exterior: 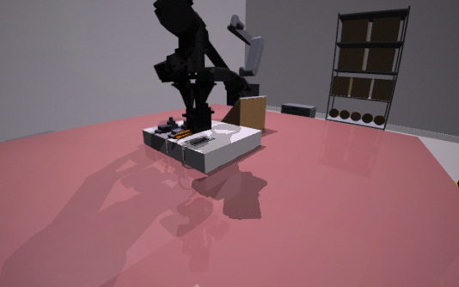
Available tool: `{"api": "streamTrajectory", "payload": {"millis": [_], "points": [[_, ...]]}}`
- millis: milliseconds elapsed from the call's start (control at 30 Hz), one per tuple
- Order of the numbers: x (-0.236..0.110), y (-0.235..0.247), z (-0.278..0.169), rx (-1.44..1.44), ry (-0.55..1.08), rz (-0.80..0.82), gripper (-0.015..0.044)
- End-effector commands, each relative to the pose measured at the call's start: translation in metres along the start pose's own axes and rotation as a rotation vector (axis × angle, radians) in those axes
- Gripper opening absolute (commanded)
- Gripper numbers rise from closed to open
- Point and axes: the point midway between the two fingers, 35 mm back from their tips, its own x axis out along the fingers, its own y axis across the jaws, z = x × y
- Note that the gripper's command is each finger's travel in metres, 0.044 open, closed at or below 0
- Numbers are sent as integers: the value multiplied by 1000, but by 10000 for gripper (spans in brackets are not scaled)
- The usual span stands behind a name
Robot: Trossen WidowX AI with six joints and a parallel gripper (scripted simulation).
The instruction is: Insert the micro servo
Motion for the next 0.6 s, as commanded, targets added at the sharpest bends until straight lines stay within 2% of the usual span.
{"api": "streamTrajectory", "payload": {"millis": [0,567], "points": [[5,0,1,-5,-3,-5,0],[17,-1,0,-5,-3,-5,0]]}}
